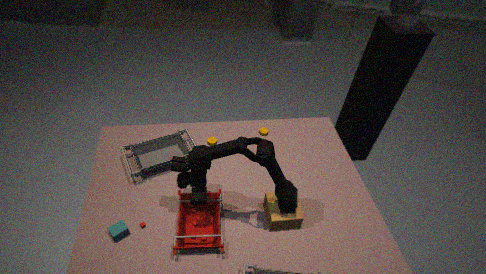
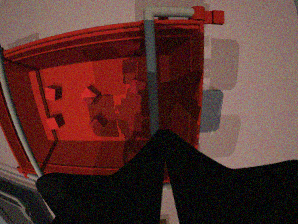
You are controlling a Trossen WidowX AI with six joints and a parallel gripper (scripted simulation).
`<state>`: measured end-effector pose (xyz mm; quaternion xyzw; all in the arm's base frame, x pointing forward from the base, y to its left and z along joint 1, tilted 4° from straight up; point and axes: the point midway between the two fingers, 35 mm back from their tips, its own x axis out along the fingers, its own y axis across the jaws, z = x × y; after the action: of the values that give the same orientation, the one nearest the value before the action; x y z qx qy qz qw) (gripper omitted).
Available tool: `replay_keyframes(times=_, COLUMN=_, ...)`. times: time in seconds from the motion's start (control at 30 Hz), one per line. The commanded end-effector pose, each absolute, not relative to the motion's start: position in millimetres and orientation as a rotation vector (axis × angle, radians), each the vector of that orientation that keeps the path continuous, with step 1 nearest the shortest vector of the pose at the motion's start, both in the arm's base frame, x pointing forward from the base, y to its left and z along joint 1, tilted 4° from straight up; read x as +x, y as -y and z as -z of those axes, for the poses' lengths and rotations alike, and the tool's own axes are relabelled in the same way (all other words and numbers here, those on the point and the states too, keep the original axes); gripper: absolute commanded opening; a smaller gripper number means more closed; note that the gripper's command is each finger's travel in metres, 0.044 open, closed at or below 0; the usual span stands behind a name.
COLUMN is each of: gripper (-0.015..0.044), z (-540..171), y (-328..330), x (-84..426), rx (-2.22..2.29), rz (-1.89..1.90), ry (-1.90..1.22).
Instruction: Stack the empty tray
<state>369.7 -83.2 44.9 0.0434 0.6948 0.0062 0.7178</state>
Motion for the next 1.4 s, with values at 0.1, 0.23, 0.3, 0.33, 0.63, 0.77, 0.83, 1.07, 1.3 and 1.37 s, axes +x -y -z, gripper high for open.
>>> replay_keyframes(times=0.1, gripper=0.0, z=-44.9, y=83.2, x=369.7, rx=0.096, rz=-0.014, ry=-1.537)
replay_keyframes(times=0.23, gripper=0.0079, z=-44.9, y=83.2, x=369.7, rx=0.096, rz=-0.014, ry=-1.537)
replay_keyframes(times=0.3, gripper=0.0131, z=-44.9, y=83.2, x=369.7, rx=0.096, rz=-0.014, ry=-1.537)
replay_keyframes(times=0.33, gripper=0.0157, z=-44.9, y=83.2, x=369.7, rx=0.096, rz=-0.014, ry=-1.537)
replay_keyframes(times=0.63, gripper=0.0394, z=-124.0, y=90.7, x=375.9, rx=0.096, rz=-0.013, ry=-1.534)
replay_keyframes(times=0.77, gripper=0.044, z=-174.6, y=92.2, x=367.7, rx=0.095, rz=-0.012, ry=-1.533)
replay_keyframes(times=0.83, gripper=0.044, z=-190.2, y=92.1, x=363.1, rx=0.095, rz=-0.012, ry=-1.533)
replay_keyframes(times=1.07, gripper=0.044, z=-151.0, y=-9.5, x=366.1, rx=-0.3, rz=-0.391, ry=-1.503)
replay_keyframes(times=1.3, gripper=0.044, z=-133.7, y=-123.6, x=321.1, rx=-0.802, rz=-0.868, ry=-1.348)
replay_keyframes(times=1.37, gripper=0.044, z=-128.3, y=-151.1, x=301.3, rx=-0.942, rz=-1.002, ry=-1.281)
